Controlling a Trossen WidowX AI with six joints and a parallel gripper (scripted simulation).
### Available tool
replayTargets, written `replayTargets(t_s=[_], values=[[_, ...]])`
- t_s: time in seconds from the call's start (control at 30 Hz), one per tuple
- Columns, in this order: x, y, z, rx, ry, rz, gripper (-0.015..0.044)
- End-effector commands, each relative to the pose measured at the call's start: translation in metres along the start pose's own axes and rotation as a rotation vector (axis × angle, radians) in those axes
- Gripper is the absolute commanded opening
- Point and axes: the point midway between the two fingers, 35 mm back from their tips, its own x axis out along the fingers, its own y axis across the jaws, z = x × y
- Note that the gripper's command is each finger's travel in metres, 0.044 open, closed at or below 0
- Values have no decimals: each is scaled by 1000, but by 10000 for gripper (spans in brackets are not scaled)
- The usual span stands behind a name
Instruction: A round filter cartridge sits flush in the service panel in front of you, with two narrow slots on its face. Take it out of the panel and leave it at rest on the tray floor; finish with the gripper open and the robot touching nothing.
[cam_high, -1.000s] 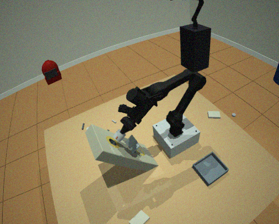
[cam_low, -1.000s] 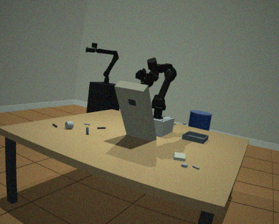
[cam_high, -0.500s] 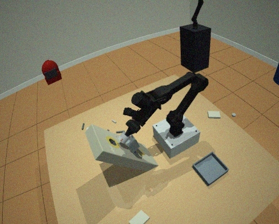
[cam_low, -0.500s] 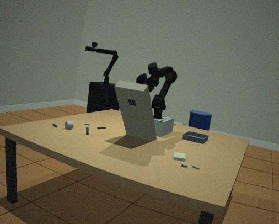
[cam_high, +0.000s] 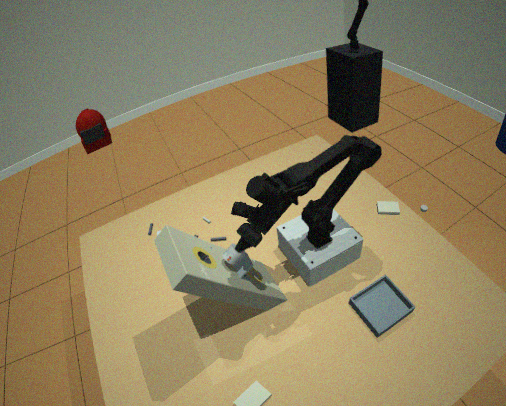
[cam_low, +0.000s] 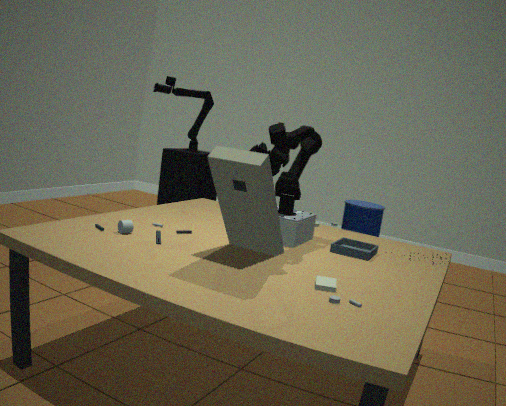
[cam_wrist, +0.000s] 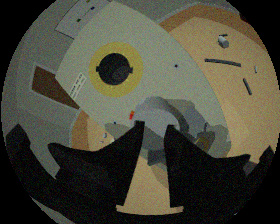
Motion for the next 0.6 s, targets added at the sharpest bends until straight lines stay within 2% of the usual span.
replayTargets(t_s=[0.0, 0.37, 0.57], values=[[-1, 3, 2, 0, -6, 7, 106], [-1, 0, 0, -1, -15, 15, 106], [-9, 45, 39, -1, -16, 16, 106]])
